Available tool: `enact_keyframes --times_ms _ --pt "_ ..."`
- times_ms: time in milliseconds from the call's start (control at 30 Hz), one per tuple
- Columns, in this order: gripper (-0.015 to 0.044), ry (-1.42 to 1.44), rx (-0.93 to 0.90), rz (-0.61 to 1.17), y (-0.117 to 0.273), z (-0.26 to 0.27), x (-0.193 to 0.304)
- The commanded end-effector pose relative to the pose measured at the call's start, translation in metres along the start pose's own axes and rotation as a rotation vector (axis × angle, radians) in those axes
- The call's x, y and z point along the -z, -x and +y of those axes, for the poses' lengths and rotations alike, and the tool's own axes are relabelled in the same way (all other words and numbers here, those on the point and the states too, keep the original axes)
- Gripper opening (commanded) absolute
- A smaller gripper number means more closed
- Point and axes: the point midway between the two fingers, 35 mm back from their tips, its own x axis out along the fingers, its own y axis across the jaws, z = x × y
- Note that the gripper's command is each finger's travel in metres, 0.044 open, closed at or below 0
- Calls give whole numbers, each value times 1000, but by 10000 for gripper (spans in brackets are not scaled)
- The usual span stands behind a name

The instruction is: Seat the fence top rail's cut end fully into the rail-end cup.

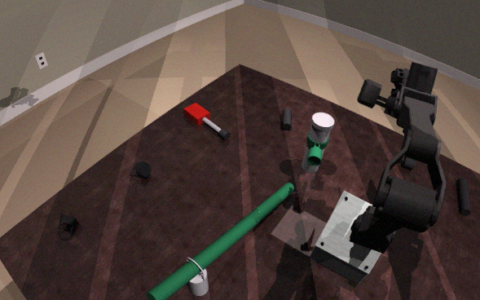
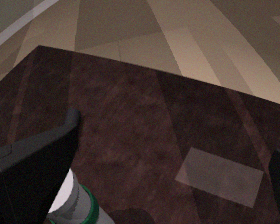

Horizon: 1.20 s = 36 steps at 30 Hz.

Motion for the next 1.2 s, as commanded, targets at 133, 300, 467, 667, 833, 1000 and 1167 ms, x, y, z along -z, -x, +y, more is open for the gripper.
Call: enact_keyframes --times_ms 133,300,467,667,833,1000,1167 --pt "440 494 -321 293 21 117 73" --pt "440 757 -542 452 54 173 129" --pt "440 967 -769 586 97 213 184" --pt "440 991 -800 603 103 217 191" --pt "440 1021 -811 592 100 216 189" --pt "440 1267 -901 505 79 203 173" --pt "440 1574 -1028 375 54 183 156"
